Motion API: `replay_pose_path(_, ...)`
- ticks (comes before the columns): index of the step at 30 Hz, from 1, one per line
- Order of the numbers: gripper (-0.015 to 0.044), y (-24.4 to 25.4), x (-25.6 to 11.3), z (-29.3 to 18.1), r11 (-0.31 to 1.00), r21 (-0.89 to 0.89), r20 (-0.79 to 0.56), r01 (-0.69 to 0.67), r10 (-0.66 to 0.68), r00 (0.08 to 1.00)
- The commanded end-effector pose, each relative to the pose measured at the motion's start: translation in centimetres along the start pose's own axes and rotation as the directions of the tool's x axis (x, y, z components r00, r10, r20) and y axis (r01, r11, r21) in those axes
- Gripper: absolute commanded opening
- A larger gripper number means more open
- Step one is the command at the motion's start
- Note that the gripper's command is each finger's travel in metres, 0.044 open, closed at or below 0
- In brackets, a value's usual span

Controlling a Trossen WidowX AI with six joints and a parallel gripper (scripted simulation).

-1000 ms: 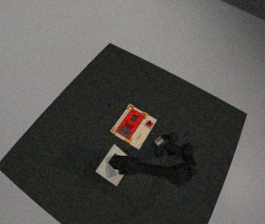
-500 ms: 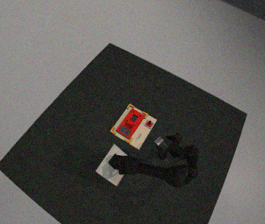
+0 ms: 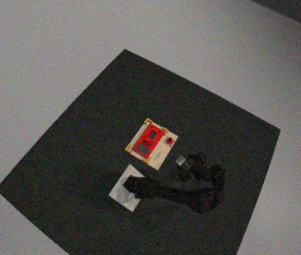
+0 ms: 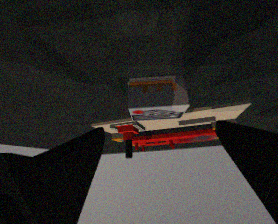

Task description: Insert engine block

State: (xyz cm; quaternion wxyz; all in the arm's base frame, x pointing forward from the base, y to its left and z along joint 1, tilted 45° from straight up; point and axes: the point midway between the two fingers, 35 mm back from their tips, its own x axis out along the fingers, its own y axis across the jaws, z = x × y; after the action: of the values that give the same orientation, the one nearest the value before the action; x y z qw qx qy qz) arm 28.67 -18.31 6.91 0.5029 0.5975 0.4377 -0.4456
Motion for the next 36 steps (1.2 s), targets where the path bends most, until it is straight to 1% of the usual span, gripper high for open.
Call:
replay_pose_path(1, 0.044, 0.0, 0.1, 0.0, 1.0, -0.02, 0.01, 0.006, -0.005, 1.0)
replay_pose_path(9, 0.044, -0.3, 0.9, -0.5, 0.965, -0.246, 0.127, 0.091, -0.061, 0.99)
replay_pose_path(17, 0.044, -0.4, 1.5, -1.0, 0.87, -0.448, 0.252, 0.205, -0.097, 0.963)
replay_pose_path(27, 0.044, -0.5, 1.8, -1.6, 0.68, -0.634, 0.408, 0.369, -0.111, 0.906)
replay_pose_path(36, 0.044, -0.4, 1.6, -2.2, 0.453, -0.721, 0.546, 0.525, -0.095, 0.832)
